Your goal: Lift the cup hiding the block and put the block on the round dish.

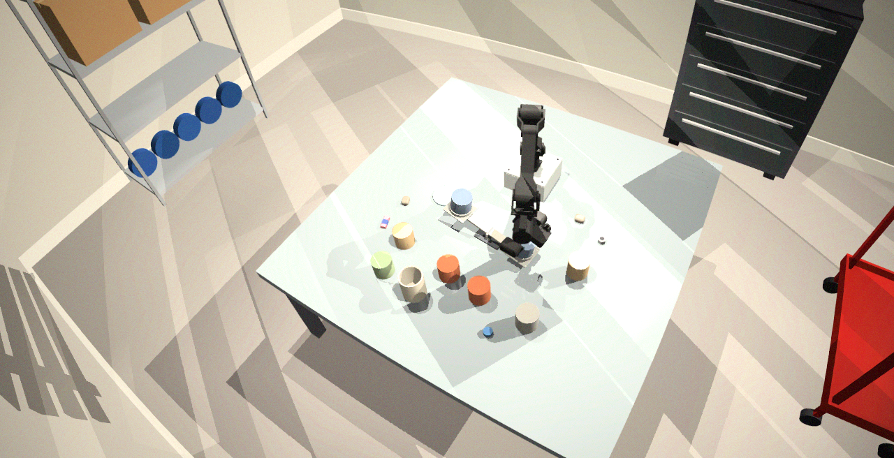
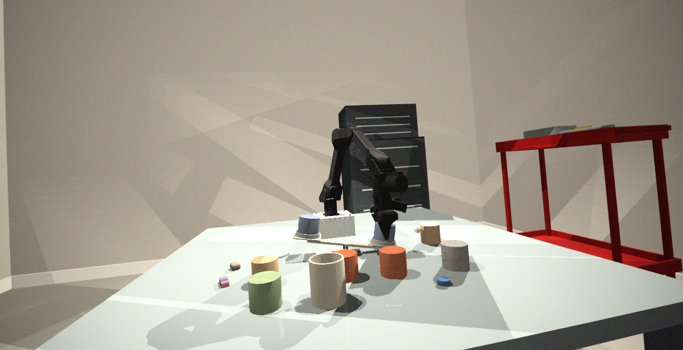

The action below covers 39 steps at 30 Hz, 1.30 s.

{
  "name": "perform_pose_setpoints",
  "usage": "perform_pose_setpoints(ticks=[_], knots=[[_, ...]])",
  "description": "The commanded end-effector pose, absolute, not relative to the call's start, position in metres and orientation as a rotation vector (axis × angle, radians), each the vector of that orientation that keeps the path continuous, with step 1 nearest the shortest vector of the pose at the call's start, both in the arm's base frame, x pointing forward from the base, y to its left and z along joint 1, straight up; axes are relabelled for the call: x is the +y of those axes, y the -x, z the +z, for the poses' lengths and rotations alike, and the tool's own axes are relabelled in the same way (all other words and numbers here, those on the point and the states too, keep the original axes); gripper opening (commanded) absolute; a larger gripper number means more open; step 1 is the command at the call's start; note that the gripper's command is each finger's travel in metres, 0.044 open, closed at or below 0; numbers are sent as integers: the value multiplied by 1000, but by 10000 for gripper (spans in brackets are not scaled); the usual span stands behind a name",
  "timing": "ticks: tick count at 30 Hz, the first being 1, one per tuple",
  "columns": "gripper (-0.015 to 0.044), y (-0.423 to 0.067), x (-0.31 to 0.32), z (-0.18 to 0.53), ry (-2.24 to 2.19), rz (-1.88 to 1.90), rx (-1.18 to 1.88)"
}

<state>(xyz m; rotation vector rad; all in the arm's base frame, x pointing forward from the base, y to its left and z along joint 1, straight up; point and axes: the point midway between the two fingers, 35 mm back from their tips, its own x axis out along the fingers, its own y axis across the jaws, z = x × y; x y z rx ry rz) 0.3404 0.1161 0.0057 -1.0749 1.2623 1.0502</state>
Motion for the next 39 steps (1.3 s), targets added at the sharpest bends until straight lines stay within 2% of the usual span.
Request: perform_pose_setpoints(ticks=[1, 6, 39], knots=[[118, -341, 117, 9, 1074, 1054, 1259], [0, -342, 117, 15, 1074, 1054, 1259], [0, -346, 119, 57, 1074, 1054, 1258]])
